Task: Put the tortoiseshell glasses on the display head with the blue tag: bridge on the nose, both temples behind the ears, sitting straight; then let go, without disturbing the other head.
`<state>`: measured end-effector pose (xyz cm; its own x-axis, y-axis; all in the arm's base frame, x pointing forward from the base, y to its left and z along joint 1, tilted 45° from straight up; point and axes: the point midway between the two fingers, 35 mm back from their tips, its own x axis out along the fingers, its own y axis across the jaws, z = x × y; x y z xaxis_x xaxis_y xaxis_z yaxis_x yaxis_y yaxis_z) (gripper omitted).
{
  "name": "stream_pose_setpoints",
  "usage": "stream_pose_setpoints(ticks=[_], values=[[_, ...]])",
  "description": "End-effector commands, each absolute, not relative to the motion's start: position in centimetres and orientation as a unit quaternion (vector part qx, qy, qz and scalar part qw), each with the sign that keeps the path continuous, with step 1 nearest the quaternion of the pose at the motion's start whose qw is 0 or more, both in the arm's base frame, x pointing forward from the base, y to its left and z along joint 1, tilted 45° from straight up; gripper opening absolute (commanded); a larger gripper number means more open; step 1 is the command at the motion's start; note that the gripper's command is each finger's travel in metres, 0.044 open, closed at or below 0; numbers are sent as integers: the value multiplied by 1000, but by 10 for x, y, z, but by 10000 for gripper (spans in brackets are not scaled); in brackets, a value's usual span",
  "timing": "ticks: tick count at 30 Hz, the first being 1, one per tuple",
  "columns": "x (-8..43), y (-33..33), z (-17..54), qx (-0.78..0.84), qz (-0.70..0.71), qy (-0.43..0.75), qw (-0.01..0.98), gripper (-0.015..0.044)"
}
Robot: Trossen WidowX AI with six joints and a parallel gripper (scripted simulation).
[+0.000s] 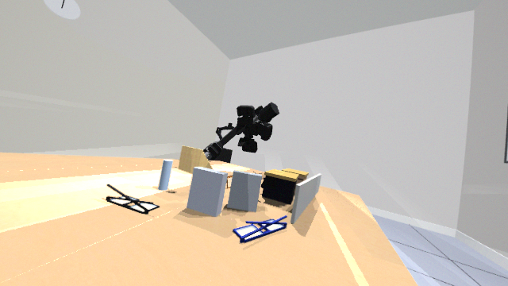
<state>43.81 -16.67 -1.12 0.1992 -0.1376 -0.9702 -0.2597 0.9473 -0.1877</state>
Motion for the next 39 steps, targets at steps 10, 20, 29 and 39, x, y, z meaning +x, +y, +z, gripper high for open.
stream_pose_setpoints(ticks=[10,20,29,39], values=[[324,-58,-32,445,-110,734,501,200],[299,-32,-17,561,-181,729,348,200],[296,-30,-15,561,-181,729,347,200],[296,-30,-15,561,-181,729,347,120]])
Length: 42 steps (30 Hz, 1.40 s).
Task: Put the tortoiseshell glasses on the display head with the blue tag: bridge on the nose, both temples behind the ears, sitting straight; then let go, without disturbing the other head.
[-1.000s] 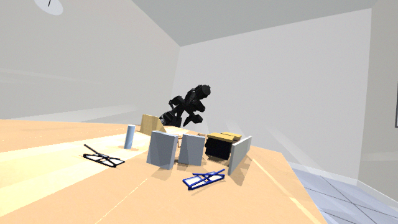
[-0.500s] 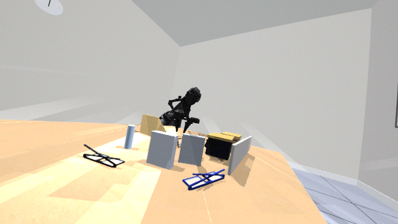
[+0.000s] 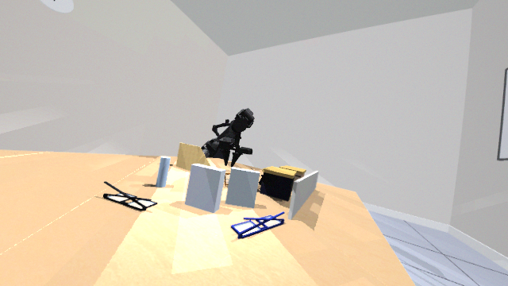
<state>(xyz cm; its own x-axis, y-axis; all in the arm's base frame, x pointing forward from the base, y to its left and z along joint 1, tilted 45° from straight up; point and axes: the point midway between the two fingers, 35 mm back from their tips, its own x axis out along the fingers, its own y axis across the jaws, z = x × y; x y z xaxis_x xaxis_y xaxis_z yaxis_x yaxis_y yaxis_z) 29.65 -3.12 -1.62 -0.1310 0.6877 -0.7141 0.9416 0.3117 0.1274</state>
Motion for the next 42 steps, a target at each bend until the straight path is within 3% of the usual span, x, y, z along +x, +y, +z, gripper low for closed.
stream_pose_setpoints(ticks=[1,42], values=[[296,-30,-15,561,-181,729,347,120],[294,12,-55,561,-180,729,347,120]])
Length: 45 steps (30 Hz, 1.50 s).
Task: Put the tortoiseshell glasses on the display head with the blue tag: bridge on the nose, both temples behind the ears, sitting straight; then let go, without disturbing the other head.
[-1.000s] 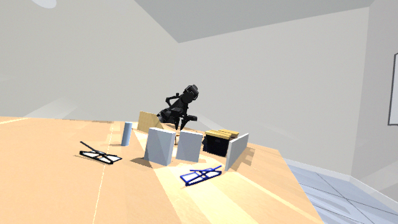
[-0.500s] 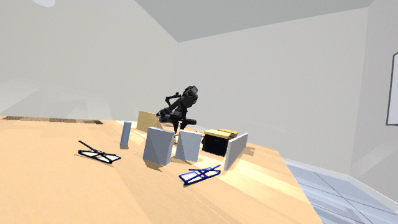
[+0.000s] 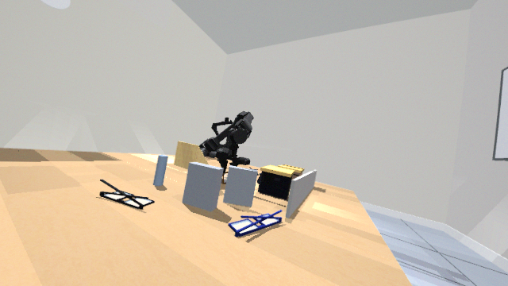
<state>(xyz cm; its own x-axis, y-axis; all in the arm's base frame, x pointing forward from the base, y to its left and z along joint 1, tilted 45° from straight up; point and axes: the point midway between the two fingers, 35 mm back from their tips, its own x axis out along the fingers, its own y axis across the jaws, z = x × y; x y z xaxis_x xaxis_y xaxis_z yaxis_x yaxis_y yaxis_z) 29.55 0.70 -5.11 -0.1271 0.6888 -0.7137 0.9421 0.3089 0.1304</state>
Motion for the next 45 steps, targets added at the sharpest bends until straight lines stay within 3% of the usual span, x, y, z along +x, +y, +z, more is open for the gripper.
stream_pose_setpoints(ticks=[1,14,15,29,45], values=[[293,13,-56,561,-180,729,347,120],[289,13,-57,561,-180,729,347,120],[291,12,-57,560,-181,729,349,94],[291,12,-57,560,-181,729,349,0],[302,-23,-23,560,-183,729,349,0]])
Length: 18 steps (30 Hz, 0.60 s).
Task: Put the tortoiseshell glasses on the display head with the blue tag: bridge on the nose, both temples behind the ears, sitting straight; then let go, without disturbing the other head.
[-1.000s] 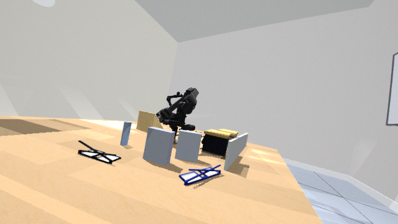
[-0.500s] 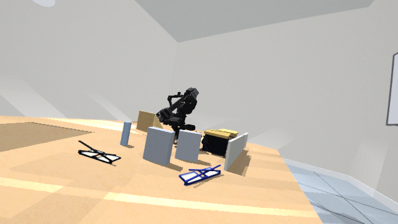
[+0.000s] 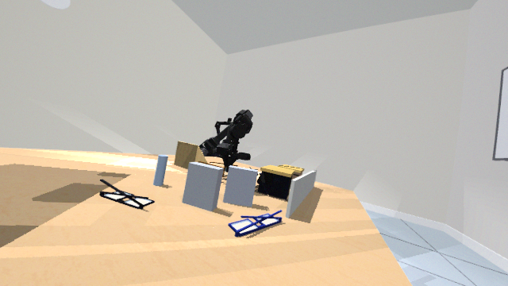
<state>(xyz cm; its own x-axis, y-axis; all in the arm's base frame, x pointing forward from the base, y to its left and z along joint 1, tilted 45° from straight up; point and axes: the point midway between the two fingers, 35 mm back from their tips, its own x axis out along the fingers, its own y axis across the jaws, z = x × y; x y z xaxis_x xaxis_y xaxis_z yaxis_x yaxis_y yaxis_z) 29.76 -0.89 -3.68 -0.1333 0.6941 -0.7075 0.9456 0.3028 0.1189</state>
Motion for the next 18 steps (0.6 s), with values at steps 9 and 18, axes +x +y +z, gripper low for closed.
stream_pose_setpoints(ticks=[9,18], values=[[309,-55,10,561,-182,729,348,0],[312,-65,7,573,-210,721,327,0]])
